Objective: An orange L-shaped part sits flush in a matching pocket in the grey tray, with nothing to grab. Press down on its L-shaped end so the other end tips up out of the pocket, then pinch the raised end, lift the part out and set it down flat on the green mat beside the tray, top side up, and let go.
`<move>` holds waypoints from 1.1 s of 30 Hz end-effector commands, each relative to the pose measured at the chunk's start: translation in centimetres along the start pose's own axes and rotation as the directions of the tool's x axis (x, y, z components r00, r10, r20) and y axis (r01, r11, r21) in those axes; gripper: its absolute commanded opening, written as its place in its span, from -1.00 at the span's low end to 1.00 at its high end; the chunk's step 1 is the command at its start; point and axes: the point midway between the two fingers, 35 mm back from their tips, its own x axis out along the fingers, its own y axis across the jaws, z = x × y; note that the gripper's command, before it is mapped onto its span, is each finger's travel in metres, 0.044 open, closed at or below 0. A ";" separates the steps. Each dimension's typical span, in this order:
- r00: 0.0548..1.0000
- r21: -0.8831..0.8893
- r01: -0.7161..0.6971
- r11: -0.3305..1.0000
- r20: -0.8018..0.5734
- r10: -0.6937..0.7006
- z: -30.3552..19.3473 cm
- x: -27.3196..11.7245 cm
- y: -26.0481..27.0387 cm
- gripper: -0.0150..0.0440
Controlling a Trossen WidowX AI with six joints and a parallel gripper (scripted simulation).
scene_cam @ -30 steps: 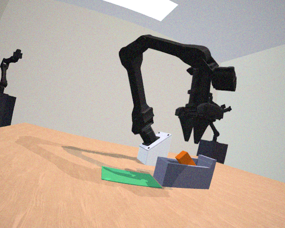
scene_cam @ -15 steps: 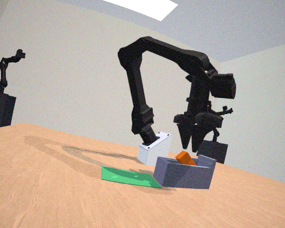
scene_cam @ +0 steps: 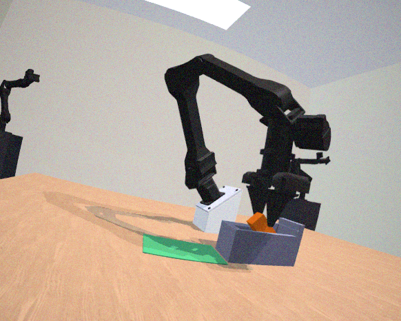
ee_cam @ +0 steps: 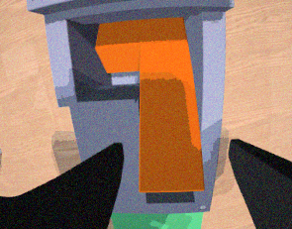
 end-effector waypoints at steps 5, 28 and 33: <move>1.000 -0.005 -0.002 1.000 -0.007 0.002 -0.1 1.2 0.2 0.46; 1.000 0.000 -0.002 1.000 -0.002 0.002 -0.1 0.8 0.1 -0.49; 1.000 -0.001 -0.002 1.000 -0.002 0.002 -0.1 0.5 0.1 -0.49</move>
